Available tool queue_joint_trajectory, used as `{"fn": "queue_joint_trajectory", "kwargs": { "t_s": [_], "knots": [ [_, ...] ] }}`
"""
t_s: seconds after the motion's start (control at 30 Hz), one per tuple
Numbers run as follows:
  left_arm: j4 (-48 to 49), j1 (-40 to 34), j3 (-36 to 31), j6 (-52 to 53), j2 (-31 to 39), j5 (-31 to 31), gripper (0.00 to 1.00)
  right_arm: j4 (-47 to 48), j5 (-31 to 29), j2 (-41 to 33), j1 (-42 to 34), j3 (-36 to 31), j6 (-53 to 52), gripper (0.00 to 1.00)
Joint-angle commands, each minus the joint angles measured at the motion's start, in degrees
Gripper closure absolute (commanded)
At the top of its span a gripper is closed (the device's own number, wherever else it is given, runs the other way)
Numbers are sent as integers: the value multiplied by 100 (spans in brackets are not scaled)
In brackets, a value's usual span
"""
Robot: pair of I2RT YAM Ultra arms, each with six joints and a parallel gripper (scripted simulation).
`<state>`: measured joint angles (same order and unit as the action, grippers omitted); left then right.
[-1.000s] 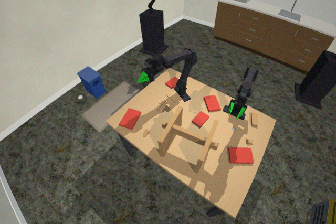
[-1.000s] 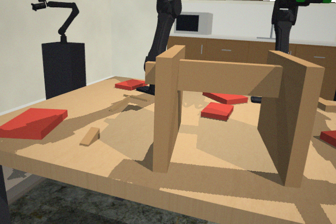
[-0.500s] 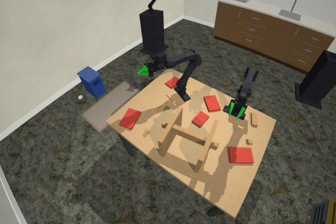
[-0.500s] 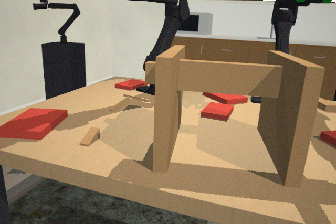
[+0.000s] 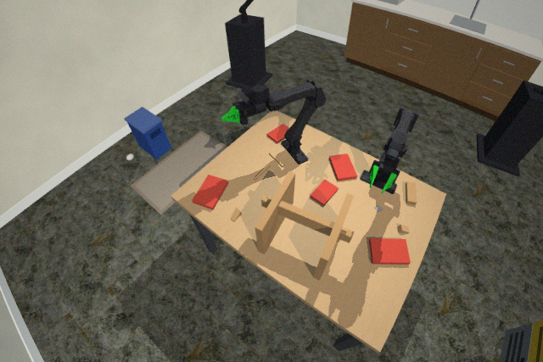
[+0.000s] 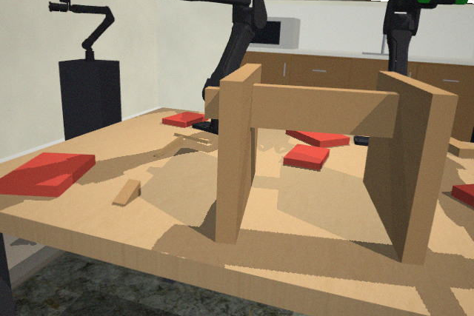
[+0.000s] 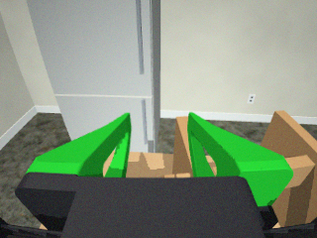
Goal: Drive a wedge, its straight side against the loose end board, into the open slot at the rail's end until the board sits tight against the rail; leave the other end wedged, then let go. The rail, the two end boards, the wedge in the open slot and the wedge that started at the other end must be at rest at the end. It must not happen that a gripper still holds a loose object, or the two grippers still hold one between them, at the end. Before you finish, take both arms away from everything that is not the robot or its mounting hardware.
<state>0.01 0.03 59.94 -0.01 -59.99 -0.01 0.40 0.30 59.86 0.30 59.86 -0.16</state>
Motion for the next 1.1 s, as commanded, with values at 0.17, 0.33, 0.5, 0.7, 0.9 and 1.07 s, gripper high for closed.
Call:
{"fn": "queue_joint_trajectory", "kwargs": {
  "t_s": [0.17,0.33,0.5,0.7,0.9,1.07],
  "knots": [
    [-72,-76,196,33,94,27,56,75,-58,55,-37,282,56,100],
    [-72,-91,197,33,100,25,56,75,-57,-76,-68,281,58,100],
    [-73,-101,198,33,104,25,56,75,-56,-65,-87,286,58,100],
    [-74,-40,201,31,110,10,56,73,-37,-49,-46,318,57,100],
    [-75,-18,203,29,117,-2,56,73,-29,-29,-48,322,59,100],
    [-75,-7,204,29,120,-7,56,73,-24,-20,-49,324,59,100]
  ]
}}
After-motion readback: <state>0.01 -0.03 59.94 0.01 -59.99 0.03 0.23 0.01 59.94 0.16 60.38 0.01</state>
